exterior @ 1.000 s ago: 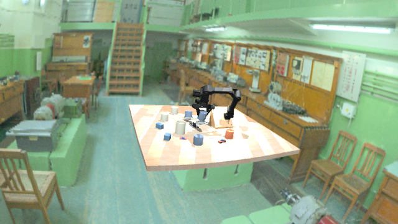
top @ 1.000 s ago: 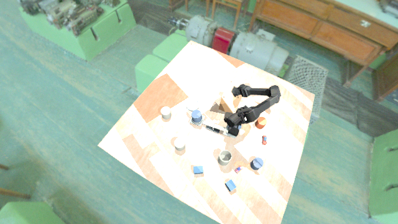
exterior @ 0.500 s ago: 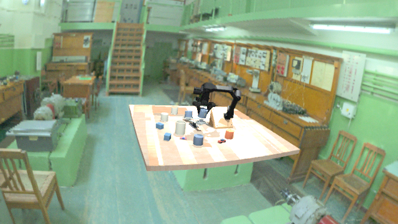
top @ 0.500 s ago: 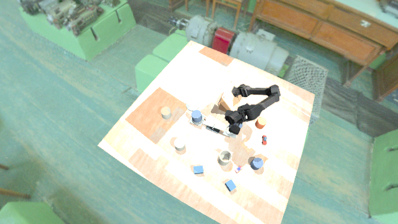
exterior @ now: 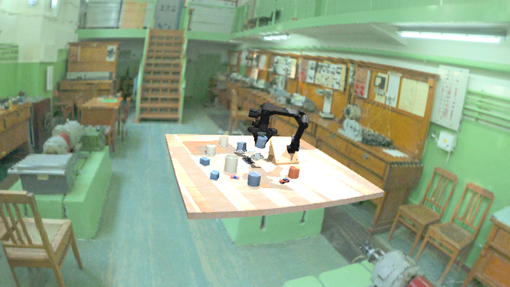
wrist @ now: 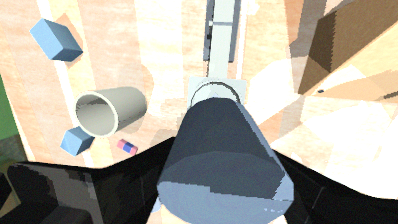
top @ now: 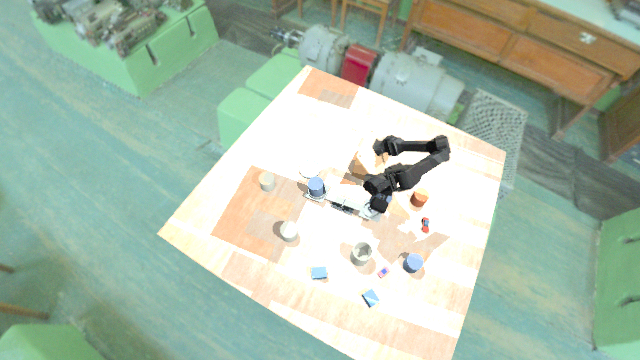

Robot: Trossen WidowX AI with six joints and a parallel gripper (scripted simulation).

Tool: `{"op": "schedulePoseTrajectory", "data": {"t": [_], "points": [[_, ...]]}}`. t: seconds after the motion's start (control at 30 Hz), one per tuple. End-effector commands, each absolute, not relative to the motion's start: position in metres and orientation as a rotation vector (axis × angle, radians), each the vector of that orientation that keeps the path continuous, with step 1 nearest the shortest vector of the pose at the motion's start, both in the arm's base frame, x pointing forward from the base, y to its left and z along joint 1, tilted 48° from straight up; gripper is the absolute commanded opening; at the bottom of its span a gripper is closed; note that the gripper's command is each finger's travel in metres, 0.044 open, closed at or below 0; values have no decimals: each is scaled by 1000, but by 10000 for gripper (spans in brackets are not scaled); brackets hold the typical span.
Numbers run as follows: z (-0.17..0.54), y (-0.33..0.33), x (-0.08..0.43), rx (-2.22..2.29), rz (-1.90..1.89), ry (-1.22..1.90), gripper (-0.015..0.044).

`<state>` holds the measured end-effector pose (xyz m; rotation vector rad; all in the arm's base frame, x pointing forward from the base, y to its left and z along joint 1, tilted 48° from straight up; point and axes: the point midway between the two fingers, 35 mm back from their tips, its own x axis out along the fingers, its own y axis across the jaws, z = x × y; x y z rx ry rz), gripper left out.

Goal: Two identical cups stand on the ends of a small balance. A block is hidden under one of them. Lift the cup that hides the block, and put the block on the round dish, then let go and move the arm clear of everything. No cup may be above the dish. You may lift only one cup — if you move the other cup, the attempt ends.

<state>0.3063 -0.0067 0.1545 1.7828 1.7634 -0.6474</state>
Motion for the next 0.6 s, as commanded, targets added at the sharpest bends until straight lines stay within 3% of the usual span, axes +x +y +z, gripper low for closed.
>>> {"op": "schedulePoseTrajectory", "data": {"t": [0.0,0.57], "points": [[158,-12,306,1782,-647,1757,0],[156,-8,306,1784,-647,1763,0]]}}
